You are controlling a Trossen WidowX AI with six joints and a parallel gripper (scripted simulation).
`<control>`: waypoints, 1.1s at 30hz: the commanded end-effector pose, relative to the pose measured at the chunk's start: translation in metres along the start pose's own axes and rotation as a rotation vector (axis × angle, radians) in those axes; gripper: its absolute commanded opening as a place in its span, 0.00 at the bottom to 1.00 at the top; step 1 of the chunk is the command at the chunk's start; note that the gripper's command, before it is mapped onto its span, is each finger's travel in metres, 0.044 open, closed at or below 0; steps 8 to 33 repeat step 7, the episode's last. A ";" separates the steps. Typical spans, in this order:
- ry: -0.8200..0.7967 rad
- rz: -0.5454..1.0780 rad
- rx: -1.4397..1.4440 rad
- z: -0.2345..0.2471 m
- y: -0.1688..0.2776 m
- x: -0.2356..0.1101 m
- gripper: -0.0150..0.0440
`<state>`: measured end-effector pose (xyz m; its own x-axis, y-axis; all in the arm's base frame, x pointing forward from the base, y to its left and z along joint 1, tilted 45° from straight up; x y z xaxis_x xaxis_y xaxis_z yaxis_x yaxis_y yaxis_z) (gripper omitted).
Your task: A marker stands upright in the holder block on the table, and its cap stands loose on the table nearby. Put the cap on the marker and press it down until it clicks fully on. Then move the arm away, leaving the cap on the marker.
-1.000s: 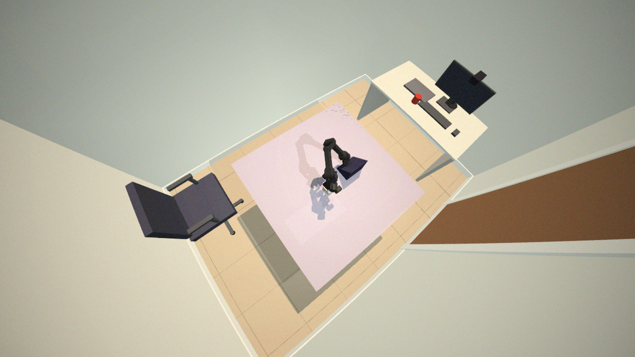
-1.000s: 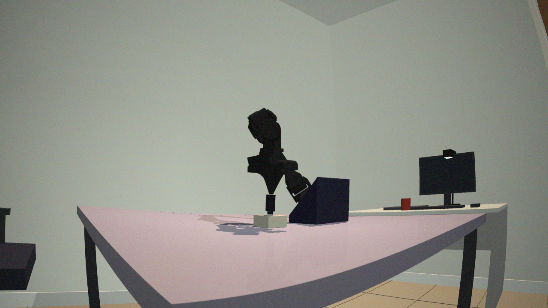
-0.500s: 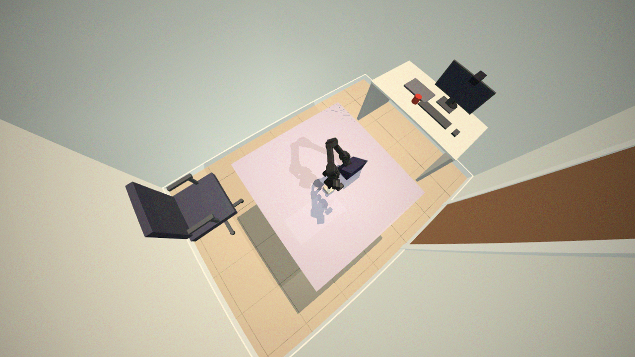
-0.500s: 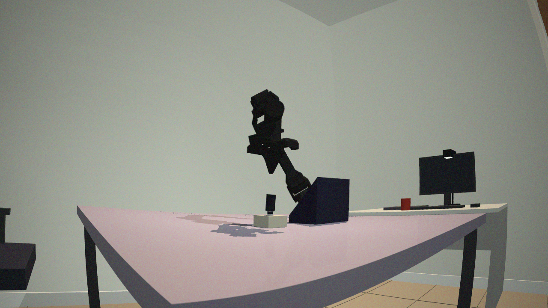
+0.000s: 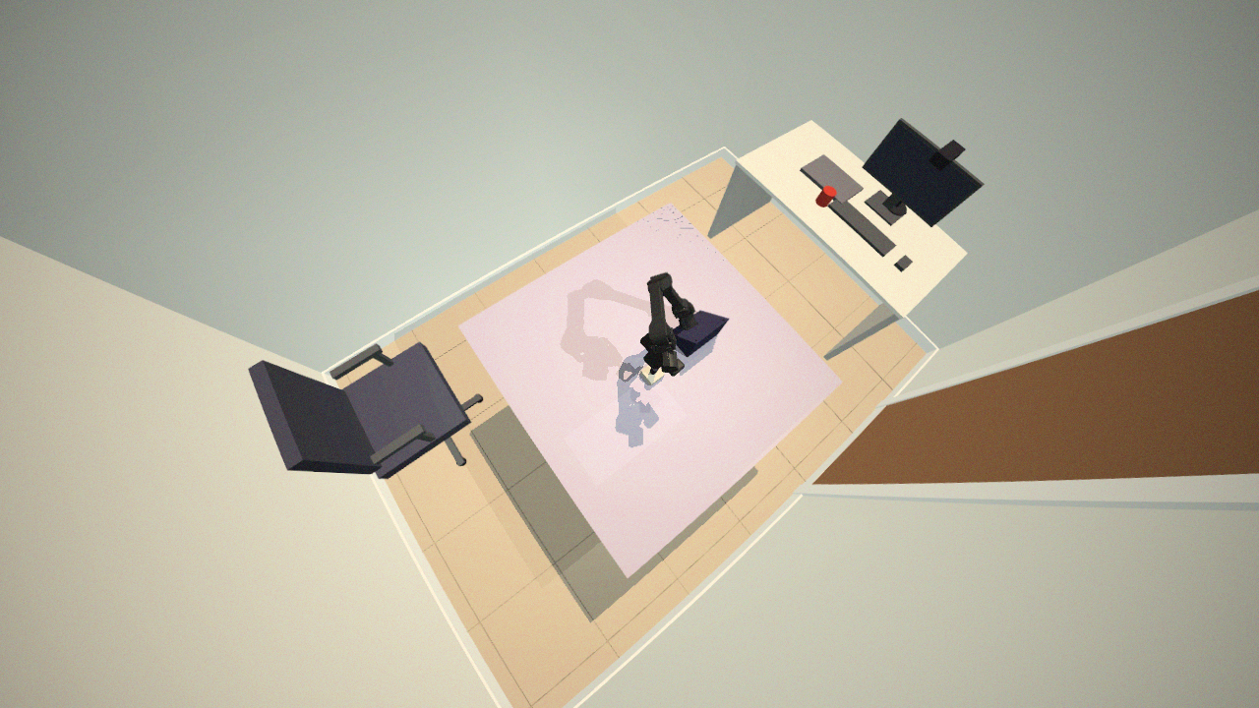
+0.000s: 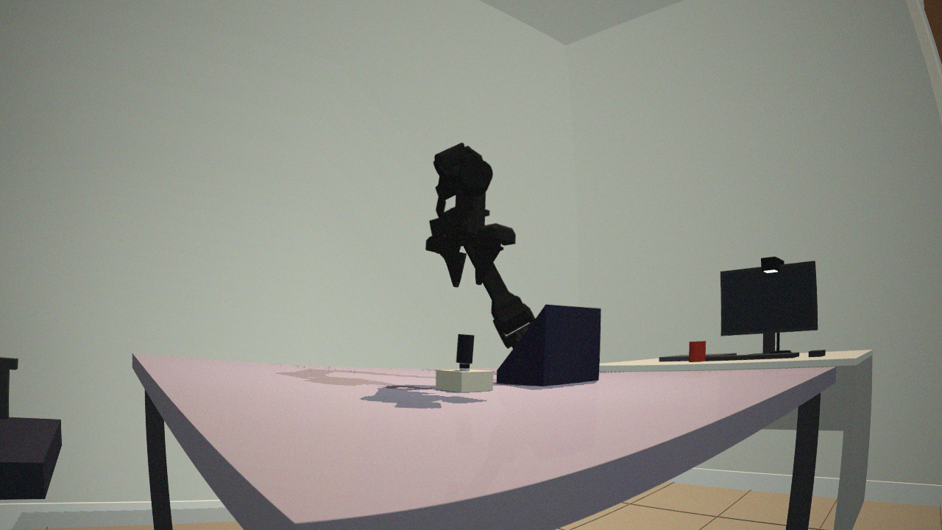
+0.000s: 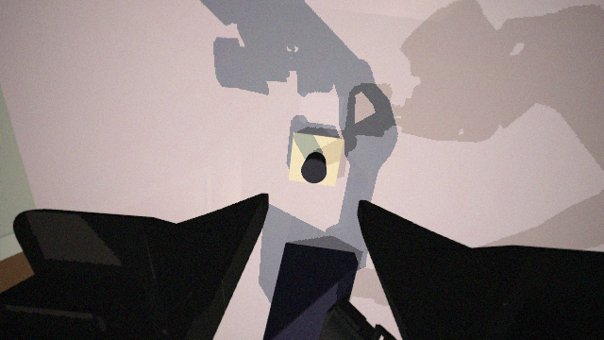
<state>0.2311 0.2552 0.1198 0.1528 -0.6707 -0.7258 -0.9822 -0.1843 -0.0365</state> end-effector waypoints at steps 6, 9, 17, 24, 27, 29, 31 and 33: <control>0.001 0.006 0.005 0.001 0.000 0.000 1.00; 0.001 0.006 0.005 0.001 0.000 0.000 1.00; 0.001 0.006 0.005 0.001 0.000 0.000 1.00; 0.001 0.006 0.005 0.001 0.000 0.000 1.00; 0.001 0.006 0.005 0.001 0.000 0.000 1.00; 0.001 0.006 0.005 0.001 0.000 0.000 1.00; 0.001 0.006 0.005 0.001 0.000 0.000 1.00; 0.001 0.006 0.005 0.001 0.000 0.000 1.00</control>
Point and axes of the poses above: the point midway between the two fingers, 35 mm back from their tips, its own x axis out along the fingers, its own z axis across the jaws, y = z × x, the point moved 7 cm from there along -x, back along the fingers, and after that the axes turned 3 degrees about x, right-handed, at the moved point
